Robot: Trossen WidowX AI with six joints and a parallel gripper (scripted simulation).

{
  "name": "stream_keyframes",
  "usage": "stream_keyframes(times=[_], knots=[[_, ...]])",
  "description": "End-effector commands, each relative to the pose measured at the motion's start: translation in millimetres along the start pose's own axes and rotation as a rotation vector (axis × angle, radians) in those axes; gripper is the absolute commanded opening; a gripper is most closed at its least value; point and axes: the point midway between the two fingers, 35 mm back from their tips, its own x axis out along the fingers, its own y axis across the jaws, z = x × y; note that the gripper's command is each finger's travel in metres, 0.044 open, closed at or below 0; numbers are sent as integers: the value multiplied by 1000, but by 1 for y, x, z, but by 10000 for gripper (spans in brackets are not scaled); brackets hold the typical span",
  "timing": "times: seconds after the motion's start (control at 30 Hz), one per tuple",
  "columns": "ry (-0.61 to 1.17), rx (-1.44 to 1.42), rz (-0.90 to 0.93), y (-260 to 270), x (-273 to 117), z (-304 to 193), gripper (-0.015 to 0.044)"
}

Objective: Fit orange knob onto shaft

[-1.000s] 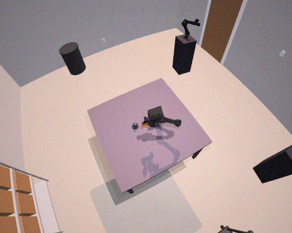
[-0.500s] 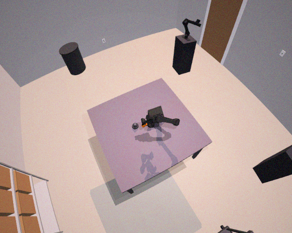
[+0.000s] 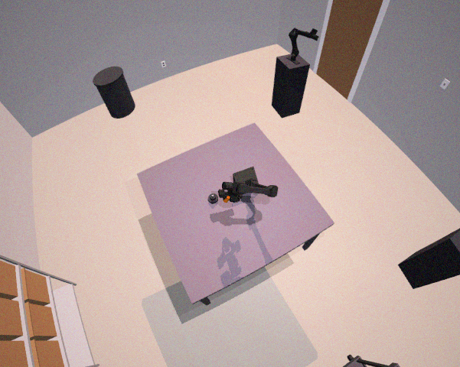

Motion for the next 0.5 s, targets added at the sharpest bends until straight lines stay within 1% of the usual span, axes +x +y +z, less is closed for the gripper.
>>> stream_keyframes(times=[0.0,0.47], knots=[[4,-9,67,-1,5,1,0],[3,-12,332,2,27,1,0]])
